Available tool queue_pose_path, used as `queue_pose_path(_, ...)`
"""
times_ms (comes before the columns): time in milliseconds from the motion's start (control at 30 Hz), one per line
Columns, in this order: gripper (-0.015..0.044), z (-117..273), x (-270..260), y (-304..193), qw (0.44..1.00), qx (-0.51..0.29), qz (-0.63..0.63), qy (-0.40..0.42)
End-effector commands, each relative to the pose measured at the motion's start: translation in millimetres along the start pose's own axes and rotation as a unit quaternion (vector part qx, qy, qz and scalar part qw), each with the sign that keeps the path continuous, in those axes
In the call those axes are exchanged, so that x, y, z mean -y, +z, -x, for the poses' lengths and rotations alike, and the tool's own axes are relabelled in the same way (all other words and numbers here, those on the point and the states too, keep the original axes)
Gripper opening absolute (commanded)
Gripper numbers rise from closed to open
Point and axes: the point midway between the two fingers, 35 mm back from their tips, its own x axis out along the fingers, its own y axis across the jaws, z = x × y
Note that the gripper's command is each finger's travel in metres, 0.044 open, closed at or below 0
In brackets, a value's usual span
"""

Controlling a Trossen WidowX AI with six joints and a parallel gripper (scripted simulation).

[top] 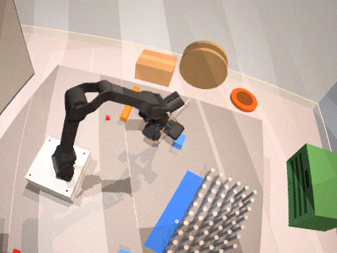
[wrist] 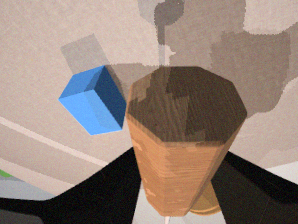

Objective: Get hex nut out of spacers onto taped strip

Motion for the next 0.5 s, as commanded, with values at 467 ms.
queue_pose_path(467,0.0000,-18,1,10,1.000,-0.002,-0.002,-0.002)
